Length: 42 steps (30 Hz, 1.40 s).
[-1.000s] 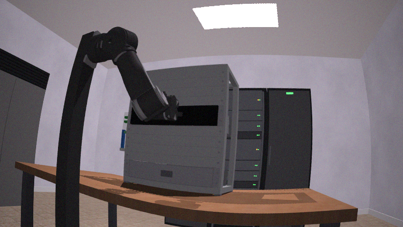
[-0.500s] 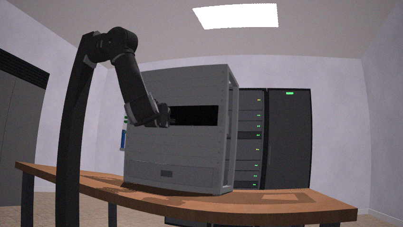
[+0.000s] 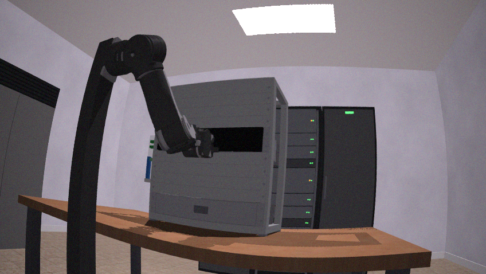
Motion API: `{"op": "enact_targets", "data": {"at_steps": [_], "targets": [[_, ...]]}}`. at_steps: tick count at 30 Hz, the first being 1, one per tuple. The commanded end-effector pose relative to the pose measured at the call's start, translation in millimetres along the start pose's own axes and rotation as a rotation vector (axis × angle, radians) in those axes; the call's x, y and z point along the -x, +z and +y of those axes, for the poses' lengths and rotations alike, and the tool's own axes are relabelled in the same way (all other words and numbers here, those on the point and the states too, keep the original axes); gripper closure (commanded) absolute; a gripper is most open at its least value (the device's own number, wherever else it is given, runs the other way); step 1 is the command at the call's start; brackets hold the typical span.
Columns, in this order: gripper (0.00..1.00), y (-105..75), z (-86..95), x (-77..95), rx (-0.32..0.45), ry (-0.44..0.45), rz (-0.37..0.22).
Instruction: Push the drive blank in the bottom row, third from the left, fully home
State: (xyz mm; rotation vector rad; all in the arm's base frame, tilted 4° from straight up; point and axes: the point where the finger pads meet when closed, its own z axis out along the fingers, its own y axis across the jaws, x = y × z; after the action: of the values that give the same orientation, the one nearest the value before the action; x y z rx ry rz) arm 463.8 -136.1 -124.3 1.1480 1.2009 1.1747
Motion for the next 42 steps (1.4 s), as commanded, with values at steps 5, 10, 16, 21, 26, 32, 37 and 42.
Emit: {"op": "enact_targets", "data": {"at_steps": [5,10,16,21,26,32,37,42], "targets": [[1.0,2.3,5.2,-3.0,0.02,-0.001,0.014],[1.0,2.3,5.2,-3.0,0.02,-0.001,0.014],[1.0,2.3,5.2,-3.0,0.02,-0.001,0.014],[1.0,2.0,7.1,-3.7,0.023,0.0,0.016],[1.0,1.9,8.3,-3.8,0.023,0.0,0.016],[1.0,2.1,7.8,-3.4,0.021,0.0,0.015],[1.0,2.1,7.8,-3.4,0.021,0.0,0.015],[1.0,2.1,7.8,-3.4,0.021,0.0,0.015]]}}
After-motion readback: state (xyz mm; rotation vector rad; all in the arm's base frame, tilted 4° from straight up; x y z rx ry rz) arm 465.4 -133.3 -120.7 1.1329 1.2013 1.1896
